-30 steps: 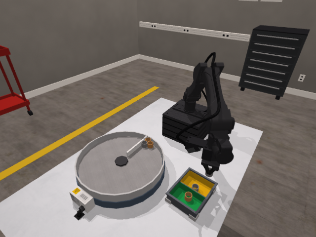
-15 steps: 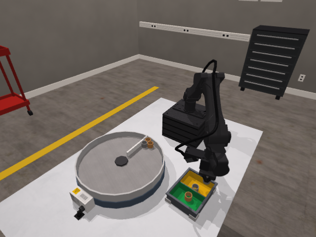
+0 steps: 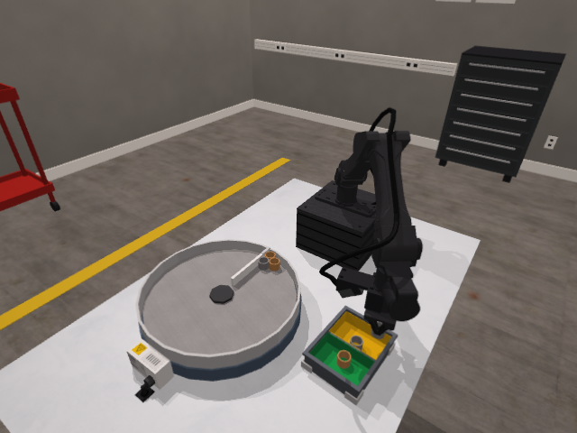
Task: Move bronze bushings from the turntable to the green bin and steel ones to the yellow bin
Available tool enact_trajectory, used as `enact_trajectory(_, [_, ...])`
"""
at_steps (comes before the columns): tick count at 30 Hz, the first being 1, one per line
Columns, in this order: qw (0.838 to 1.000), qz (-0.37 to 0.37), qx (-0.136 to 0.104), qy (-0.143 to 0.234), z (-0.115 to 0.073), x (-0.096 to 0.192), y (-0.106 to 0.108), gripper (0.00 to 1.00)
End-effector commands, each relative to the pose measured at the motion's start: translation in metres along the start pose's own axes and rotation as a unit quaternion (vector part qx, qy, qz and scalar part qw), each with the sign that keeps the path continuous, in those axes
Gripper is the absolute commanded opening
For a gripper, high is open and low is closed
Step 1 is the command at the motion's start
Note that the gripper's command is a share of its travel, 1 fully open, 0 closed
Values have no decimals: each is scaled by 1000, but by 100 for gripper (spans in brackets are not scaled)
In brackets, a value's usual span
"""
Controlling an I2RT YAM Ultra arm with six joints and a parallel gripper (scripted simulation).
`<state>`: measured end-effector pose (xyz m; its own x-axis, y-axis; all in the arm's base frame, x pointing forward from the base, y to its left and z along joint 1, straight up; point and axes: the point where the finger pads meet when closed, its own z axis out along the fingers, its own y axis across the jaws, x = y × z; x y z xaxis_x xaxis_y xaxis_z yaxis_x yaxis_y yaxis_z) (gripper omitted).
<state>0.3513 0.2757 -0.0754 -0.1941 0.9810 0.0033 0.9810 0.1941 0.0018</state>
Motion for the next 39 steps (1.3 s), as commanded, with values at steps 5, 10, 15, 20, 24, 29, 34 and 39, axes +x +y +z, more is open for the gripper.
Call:
enact_trajectory(5, [1000, 5, -22, 3, -20, 0, 13, 0])
enact_trajectory(10, [1000, 5, -22, 3, -20, 0, 13, 0])
enact_trajectory(15, [1000, 5, -22, 3, -20, 0, 13, 0])
enact_trajectory(20, [1000, 5, -22, 3, -20, 0, 13, 0])
enact_trajectory(24, [1000, 5, -23, 4, -19, 0, 13, 0])
enact_trajectory(29, [1000, 5, -11, -2, 1, -3, 7, 0])
enact_trajectory(34, [1000, 5, 0, -8, 15, -8, 0, 0])
enact_trajectory(39, [1000, 5, -18, 1, 2, -4, 9, 0])
